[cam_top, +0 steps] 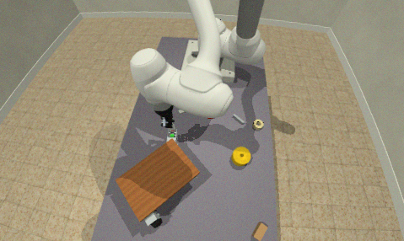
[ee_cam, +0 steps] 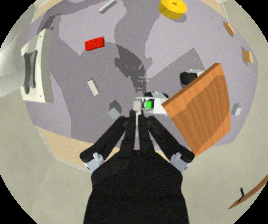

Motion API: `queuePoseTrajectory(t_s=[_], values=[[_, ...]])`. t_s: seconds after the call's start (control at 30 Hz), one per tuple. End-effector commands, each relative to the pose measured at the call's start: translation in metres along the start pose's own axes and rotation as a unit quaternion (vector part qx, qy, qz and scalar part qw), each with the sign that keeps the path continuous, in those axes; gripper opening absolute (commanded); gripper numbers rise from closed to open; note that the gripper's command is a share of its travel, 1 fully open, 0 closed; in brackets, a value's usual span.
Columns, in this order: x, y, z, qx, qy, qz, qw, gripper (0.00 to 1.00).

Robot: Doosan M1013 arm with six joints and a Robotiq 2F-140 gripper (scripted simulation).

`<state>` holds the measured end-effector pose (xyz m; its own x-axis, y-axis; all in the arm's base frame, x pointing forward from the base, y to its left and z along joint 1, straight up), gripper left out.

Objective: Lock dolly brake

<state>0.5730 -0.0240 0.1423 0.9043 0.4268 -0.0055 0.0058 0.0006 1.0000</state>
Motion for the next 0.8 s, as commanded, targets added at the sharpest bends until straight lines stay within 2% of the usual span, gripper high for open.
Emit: queuePoseTrajectory(t_s=[0.0, 0.77], values=[[0.0004, -0.0017, -0.0008, -0.001, -0.001, 0.000, 1.000, 0.00], [0.0004, -0.0063, -0.0008, -0.001, -0.001, 0.000, 1.000, 0.00]])
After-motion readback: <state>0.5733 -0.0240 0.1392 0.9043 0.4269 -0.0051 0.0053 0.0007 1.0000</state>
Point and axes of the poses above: the point where the finger pads meet when closed, its own y axis back along the fingers, its own x axis across the jaws, z = x × y, the point moved 7 cm from there along y, back along the fingers, and after that the axes turned 7 degrees about y, right-handed, at the moved point
